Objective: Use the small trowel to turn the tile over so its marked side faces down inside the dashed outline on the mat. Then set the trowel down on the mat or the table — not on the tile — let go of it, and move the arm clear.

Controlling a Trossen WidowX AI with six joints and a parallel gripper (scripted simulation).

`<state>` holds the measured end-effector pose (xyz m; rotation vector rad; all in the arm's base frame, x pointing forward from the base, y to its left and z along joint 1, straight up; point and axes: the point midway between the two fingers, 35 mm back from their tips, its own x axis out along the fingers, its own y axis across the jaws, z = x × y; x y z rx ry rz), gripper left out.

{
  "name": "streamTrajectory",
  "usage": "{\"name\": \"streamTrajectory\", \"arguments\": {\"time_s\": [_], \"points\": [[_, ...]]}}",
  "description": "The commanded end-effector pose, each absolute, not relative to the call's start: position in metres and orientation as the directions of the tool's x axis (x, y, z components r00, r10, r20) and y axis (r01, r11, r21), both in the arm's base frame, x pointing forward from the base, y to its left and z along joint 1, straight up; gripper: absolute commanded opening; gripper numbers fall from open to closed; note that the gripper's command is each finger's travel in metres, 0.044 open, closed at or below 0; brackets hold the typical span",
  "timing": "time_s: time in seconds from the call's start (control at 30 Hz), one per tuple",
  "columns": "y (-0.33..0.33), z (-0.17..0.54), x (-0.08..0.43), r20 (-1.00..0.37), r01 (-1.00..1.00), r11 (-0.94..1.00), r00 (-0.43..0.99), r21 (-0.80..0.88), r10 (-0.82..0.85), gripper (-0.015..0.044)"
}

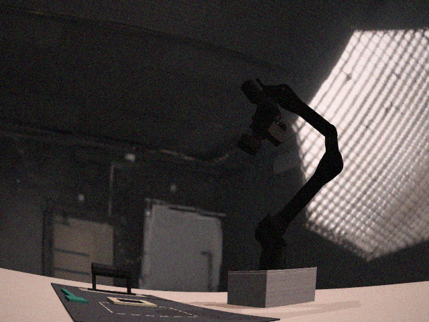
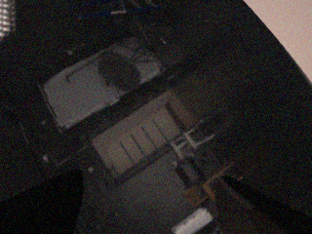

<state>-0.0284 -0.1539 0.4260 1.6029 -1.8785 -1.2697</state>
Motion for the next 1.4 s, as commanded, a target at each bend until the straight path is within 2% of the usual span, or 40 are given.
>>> {"name": "streamTrajectory", "arguments": {"time_s": [0.0, 0.33, 0.67, 1.03, 1.37], "points": [[-0.166, 0.423, -0.011, -0.302, -0.506, -0.141, -0.252, 0.851, -0.919, 0.0270], [-0.192, 0.410, 0.033, -0.391, -0.245, -0.345, -0.172, 0.906, -0.904, 0.0270], [-0.213, 0.393, 0.074, -0.476, 0.047, -0.483, -0.105, 0.875, -0.873, 0.0270], [-0.232, 0.372, 0.120, -0.568, 0.387, -0.537, -0.040, 0.750, -0.822, 0.0270], [-0.246, 0.346, 0.162, -0.653, 0.657, -0.488, 0.008, 0.574, -0.757, 0.0270]]}}
